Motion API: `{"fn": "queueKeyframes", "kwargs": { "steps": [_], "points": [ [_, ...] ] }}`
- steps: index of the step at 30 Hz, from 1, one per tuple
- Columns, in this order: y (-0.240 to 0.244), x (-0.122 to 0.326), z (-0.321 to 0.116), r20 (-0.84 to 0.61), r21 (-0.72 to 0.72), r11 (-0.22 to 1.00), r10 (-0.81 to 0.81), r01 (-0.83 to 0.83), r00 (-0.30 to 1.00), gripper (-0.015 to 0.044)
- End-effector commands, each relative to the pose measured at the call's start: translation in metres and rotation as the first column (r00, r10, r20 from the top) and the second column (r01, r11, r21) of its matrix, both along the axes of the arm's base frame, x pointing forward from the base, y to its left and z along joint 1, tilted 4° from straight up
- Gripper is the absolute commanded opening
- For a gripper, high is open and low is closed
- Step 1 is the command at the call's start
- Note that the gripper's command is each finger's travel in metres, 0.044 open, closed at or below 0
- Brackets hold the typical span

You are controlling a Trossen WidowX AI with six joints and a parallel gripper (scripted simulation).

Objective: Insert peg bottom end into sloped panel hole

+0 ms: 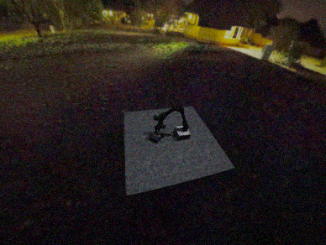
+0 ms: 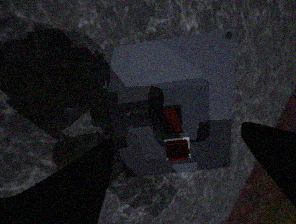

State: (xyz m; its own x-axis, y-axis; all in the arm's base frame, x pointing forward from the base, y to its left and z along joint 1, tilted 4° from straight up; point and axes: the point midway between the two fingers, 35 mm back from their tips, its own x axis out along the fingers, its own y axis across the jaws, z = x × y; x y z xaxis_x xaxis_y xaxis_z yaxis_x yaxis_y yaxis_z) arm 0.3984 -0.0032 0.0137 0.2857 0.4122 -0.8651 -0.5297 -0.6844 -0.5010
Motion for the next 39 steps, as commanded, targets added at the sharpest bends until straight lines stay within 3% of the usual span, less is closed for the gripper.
{"fn": "queueKeyframes", "kwargs": {
  "steps": [1,39],
  "points": [
    [-0.005,-0.001,0.011,0.008,0.001,1.000,0.001,-0.001,1.000,0.0440],
    [-0.037,-0.025,0.072,0.008,-0.002,1.000,-0.001,0.001,1.000,0.0440]
  ]
}}
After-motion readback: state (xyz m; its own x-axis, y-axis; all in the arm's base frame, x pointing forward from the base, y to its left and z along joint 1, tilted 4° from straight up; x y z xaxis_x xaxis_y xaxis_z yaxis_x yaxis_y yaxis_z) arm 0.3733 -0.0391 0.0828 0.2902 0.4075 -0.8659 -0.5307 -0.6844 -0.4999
